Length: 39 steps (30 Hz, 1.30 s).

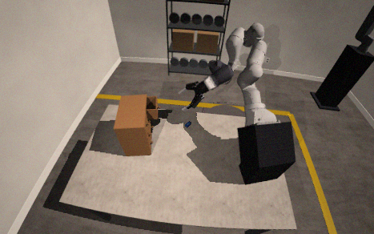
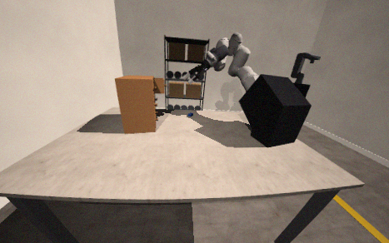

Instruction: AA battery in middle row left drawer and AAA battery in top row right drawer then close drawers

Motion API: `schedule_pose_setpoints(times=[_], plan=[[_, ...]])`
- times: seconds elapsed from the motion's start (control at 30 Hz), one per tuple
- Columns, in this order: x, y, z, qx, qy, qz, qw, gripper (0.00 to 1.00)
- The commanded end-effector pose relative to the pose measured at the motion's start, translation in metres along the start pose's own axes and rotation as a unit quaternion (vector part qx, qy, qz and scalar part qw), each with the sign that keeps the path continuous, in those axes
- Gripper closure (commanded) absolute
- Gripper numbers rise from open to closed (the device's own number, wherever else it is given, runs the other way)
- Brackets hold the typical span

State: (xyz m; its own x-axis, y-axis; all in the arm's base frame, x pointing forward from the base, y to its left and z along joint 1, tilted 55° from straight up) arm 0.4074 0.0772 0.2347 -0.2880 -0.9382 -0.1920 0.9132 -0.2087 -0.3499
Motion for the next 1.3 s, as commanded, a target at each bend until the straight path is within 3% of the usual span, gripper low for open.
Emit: schedule_pose_setpoints(times=[0.0, 0.27, 0.6, 0.63, 1.27], plan=[[-0.001, 0.006, -0.002, 0.006, 0.073, 0.039, 0.997, 0.00], [0.004, 0.017, -0.004, 0.015, 0.073, 0.076, 0.994, 0.00], [0.005, 0.019, -0.004, 0.017, 0.073, 0.083, 0.994, 0.00], [0.005, 0.019, -0.004, 0.017, 0.073, 0.083, 0.994, 1.00], [0.005, 0.019, -0.004, 0.017, 0.073, 0.083, 0.994, 1.00]])
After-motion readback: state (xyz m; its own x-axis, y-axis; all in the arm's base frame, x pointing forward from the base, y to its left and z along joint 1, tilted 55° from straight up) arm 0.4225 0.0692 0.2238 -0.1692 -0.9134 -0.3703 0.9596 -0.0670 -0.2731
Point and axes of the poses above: the point where the finger pads meet when closed, its own y axis out along the fingers, its own z axis across the jaws, x = y × z, the point moved 6 cm from there along -y, back along the fingers, and after that the axes turned 9 degrees about -y, right-handed, at the moved point
